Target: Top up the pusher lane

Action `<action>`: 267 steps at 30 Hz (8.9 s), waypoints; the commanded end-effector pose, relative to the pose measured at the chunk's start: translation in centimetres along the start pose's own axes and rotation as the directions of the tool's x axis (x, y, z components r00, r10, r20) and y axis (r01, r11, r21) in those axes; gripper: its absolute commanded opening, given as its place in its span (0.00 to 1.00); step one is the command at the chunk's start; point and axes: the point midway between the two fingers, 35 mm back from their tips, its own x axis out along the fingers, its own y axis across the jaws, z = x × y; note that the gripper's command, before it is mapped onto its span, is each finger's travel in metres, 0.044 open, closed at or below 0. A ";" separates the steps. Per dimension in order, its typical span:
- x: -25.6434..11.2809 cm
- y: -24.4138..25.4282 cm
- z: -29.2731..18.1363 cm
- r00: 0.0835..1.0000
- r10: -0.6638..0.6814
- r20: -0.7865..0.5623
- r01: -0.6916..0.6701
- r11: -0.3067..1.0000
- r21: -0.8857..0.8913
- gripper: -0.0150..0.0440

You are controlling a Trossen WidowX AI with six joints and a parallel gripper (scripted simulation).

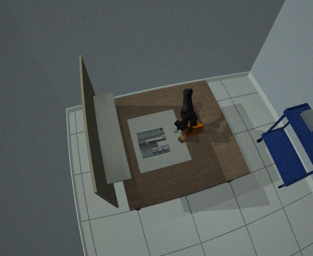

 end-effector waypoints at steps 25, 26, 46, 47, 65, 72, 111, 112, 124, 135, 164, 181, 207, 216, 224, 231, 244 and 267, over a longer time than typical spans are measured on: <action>6.0 -9.7 -8.4 0.907 -0.110 -0.407 0.352 0.729 0.587 1.00; 6.4 -9.7 -8.6 0.907 -0.110 -0.407 0.352 0.729 0.587 1.00; 9.4 -10.1 -9.9 0.906 -0.111 -0.408 0.353 0.729 0.587 1.00; 9.6 -10.1 -10.0 0.906 -0.111 -0.408 0.353 0.729 0.586 1.00; 10.0 -10.2 -10.3 0.906 -0.112 -0.409 0.355 0.729 0.586 0.52; 9.5 -10.2 -9.8 0.907 -0.110 -0.406 0.351 0.729 0.587 0.31; 6.4 -12.9 0.2 0.910 -0.109 -0.401 0.349 0.725 0.594 0.25; 6.8 -13.1 0.5 0.910 -0.109 -0.401 0.349 0.725 0.594 0.25; 9.8 -14.2 1.6 0.908 -0.112 -0.403 0.353 0.722 0.595 0.25; 11.4 -14.5 0.9 0.908 -0.113 -0.403 0.354 0.722 0.595 0.25; 11.6 -15.2 1.6 0.908 -0.113 -0.403 0.354 0.721 0.595 0.25; 11.8 -15.6 2.1 0.908 -0.113 -0.403 0.354 0.721 0.595 0.25; 11.9 -16.2 2.7 0.908 -0.114 -0.402 0.354 0.721 0.596 0.25; 12.0 -16.5 3.0 0.908 -0.114 -0.402 0.354 0.721 0.596 0.25; 12.0 -16.7 3.2 0.908 -0.114 -0.402 0.354 0.721 0.596 0.25; 12.0 -16.8 3.3 0.908 -0.114 -0.402 0.354 0.721 0.596 0.25; 12.0 -17.2 3.7 0.909 -0.114 -0.402 0.354 0.721 0.596 0.25; 12.0 -17.8 4.3 0.909 -0.114 -0.402 0.354 0.720 0.596 0.25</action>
